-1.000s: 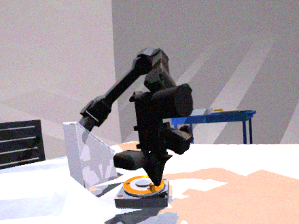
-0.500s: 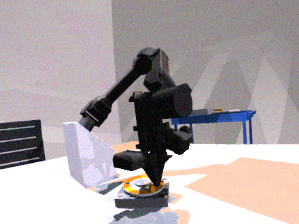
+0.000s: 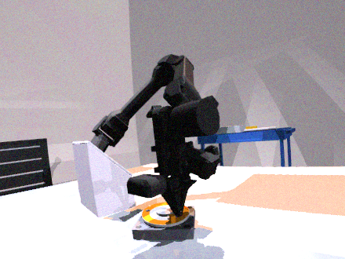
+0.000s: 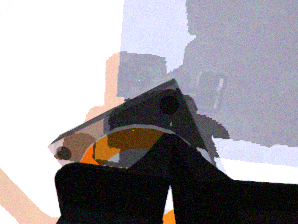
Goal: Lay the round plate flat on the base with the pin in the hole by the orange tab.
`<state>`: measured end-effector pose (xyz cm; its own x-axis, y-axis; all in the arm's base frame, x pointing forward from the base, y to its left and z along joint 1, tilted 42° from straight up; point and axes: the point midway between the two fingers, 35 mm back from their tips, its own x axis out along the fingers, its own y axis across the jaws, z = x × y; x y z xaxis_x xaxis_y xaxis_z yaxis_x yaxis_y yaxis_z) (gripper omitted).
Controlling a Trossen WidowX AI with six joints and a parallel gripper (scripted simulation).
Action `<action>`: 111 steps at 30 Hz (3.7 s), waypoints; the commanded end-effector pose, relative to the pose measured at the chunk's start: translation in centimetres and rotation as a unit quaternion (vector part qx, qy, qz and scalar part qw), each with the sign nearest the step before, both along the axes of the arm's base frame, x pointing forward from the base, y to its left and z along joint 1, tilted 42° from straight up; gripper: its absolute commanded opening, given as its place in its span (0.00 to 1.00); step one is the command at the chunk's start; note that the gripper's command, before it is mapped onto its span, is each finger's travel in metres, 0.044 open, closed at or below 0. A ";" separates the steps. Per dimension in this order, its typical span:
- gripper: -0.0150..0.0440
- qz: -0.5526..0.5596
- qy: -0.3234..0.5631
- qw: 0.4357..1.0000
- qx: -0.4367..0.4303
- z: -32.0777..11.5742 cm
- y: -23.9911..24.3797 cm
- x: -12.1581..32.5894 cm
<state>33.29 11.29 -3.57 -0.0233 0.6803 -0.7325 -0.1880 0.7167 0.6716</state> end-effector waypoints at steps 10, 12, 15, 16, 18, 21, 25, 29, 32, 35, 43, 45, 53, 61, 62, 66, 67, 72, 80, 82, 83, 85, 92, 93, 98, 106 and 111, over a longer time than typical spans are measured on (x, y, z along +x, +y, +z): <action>0.25 0.002 0.006 1.000 -0.005 -0.9 -0.5 -0.5; 0.25 0.002 0.006 1.000 -0.005 -1.0 -0.6 -0.6; 0.25 0.002 0.006 1.000 -0.005 -1.1 -0.8 -0.6; 0.25 0.002 0.006 1.000 -0.005 -1.2 -0.8 -0.7; 0.25 0.002 0.006 1.000 -0.005 -1.2 -0.9 -0.7; 0.25 0.002 0.006 1.000 -0.005 -1.4 -1.1 -0.8; 0.25 0.002 0.006 1.000 -0.005 -1.6 -1.3 -1.0; 0.25 0.002 0.006 1.000 -0.005 -1.7 -1.5 -1.1; 0.25 0.002 0.006 1.000 -0.006 -1.8 -1.6 -1.2; 0.25 0.002 0.006 1.000 -0.006 -1.9 -1.7 -1.3; 0.25 0.002 0.006 1.000 -0.006 -2.1 -2.0 -1.6; 0.25 0.002 0.006 1.000 -0.006 -2.2 -2.0 -1.7; 0.25 0.002 0.006 1.000 -0.006 -2.4 -2.3 -2.0; 0.25 0.002 0.007 1.000 -0.006 -2.5 -2.5 -2.3; 0.25 0.002 0.007 1.000 -0.006 -2.5 -2.5 -2.4; 0.25 0.002 0.007 1.000 -0.006 -2.5 -2.6 -2.6; 0.25 0.002 0.007 1.000 -0.006 -2.6 -2.6 -2.6; 0.25 0.002 0.007 1.000 -0.006 -2.7 -2.8 -2.9; 0.25 0.002 0.007 1.000 -0.006 -2.9 -3.0 -3.4; 0.25 0.002 0.007 1.000 -0.006 -2.9 -3.0 -3.5; 0.25 0.002 0.007 1.000 -0.006 -2.9 -3.0 -3.6; 0.25 0.002 0.007 1.000 -0.006 -2.9 -3.1 -3.7; 0.25 0.002 0.007 1.000 -0.006 -3.0 -3.2 -4.1; 0.25 0.002 0.007 1.000 -0.006 -3.0 -3.2 -4.1; 0.25 0.002 0.007 1.000 -0.006 -3.0 -3.3 -4.4; 0.25 0.002 0.007 1.000 -0.006 -3.0 -3.4 -5.0; 0.25 0.002 0.008 1.000 -0.006 -3.0 -3.4 -5.3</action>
